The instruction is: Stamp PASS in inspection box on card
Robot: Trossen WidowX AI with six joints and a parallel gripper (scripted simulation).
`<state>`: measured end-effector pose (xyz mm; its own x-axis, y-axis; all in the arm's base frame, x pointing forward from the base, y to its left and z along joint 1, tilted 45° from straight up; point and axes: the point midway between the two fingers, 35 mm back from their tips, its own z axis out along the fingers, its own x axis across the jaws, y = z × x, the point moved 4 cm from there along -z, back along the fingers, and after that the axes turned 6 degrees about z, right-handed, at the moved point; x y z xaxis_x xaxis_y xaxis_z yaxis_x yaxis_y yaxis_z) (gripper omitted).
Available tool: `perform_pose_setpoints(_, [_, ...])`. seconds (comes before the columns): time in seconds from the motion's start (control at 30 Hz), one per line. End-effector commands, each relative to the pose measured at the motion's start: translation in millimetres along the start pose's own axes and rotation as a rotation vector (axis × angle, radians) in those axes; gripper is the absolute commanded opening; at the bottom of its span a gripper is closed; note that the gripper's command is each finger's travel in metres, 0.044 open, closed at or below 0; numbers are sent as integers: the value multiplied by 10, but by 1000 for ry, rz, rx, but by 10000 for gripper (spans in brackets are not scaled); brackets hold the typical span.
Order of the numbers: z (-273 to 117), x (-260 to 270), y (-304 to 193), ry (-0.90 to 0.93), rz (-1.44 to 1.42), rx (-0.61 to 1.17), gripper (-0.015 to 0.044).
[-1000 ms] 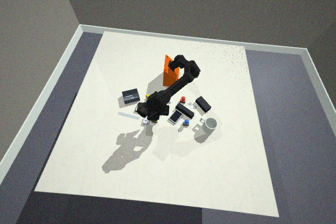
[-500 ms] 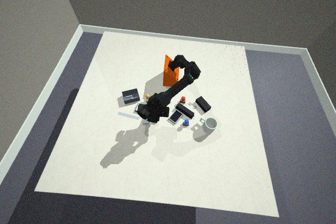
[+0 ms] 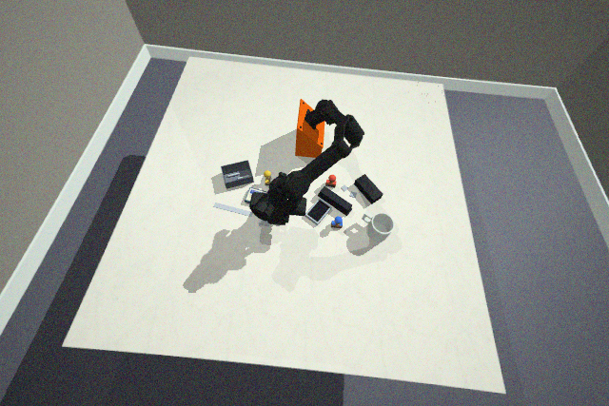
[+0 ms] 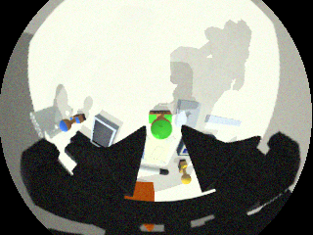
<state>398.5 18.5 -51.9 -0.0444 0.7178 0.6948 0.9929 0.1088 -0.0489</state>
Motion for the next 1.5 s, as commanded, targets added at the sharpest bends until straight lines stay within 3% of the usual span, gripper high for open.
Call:
perform_pose_setpoints(0.0, [75,9,-6,4,4,3,229])
perform_pose_setpoints(0.63, [338,30,-17,7,3,3,229])
perform_pose_setpoints(1.3, [310,26,-12,4,0,3,95])
perform_pose_setpoints(1.4, [303,26,-11,3,0,3,16])
perform_pose_setpoints(1.47, [293,25,-10,3,0,3,0])
